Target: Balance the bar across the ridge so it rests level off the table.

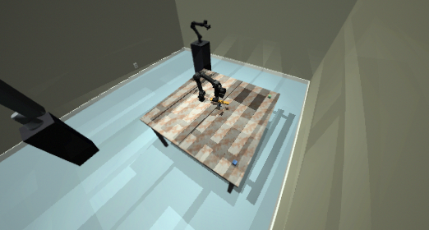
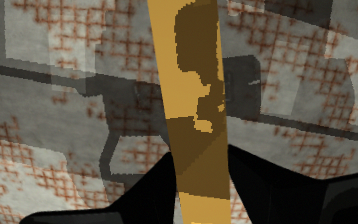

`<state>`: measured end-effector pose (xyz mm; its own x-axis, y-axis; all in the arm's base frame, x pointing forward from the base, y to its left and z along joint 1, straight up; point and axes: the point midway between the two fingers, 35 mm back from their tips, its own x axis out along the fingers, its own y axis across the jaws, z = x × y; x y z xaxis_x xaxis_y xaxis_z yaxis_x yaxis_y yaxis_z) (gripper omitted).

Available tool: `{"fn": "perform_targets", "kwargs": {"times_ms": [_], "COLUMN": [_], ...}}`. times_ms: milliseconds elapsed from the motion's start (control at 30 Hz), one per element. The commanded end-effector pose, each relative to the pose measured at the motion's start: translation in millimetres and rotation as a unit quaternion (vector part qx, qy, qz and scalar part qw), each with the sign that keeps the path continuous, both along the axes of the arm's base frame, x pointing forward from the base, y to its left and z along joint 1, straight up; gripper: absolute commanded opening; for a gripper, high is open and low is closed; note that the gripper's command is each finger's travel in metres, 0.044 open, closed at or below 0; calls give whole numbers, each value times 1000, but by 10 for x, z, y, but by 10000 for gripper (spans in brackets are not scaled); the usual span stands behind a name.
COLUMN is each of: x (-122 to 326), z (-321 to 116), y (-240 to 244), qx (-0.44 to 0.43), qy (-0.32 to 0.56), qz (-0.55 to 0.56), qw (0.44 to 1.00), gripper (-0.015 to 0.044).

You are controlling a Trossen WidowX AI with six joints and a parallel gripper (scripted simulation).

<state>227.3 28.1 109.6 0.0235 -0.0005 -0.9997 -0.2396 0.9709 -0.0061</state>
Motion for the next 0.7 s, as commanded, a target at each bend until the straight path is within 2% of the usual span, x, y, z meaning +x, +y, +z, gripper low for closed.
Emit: {"fn": "perform_targets", "kwargs": {"times_ms": [0,667], "x": [-7,-9], "z": [-75,-142], "y": [2,2], "qx": [2,2], "qy": [2,2], "qz": [-3,-3], "qw": [1000,1000], "gripper": [0,0]}}
